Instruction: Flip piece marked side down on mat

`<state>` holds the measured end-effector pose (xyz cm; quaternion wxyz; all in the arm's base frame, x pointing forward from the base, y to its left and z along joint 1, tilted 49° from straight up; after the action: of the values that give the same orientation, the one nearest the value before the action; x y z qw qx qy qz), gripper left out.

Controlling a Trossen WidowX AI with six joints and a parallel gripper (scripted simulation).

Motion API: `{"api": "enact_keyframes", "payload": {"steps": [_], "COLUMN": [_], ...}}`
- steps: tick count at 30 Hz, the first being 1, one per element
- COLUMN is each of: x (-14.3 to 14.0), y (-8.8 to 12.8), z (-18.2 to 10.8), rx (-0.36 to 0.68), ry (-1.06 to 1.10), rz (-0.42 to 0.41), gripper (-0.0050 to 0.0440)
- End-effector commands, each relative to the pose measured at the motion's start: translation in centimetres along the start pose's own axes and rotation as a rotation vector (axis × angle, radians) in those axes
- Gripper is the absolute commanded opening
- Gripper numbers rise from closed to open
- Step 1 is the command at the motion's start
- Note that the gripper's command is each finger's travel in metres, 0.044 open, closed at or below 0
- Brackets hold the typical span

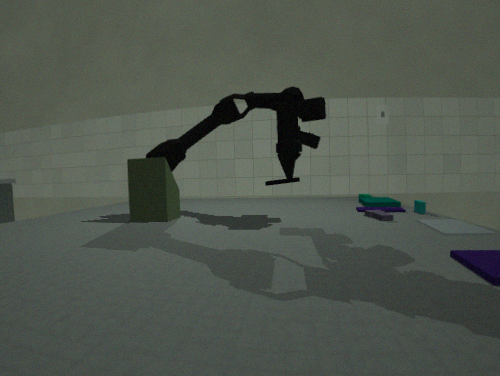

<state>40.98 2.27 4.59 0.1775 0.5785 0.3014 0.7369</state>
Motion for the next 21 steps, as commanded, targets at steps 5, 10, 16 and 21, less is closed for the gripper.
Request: {"api": "enact_keyframes", "payload": {"steps": [5,10,16,21], "x": [0.3,0.0,0.0,-0.1], "y": [0.3,0.0,0.0,-0.1], "z": [0.8,0.9,1.6,2.1], "rx": [-0.102,-0.106,-0.185,-0.251], "ry": [0.002,0.003,0.005,0.006], "rz": [-0.016,-0.016,-0.028,-0.038], "gripper": [0.0,0.0,0.0,0.0]}}
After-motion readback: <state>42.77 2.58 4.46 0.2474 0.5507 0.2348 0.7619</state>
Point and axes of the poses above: the point midway between the two fingers, 35 mm back from their tips, its own y axis back along the fingers, its own x axis across the jaws, z = x × y, the point moved 4 cm from there along y, back along the fingers, and after that the axes turned 9 degrees about y, right-handed, at the moved point
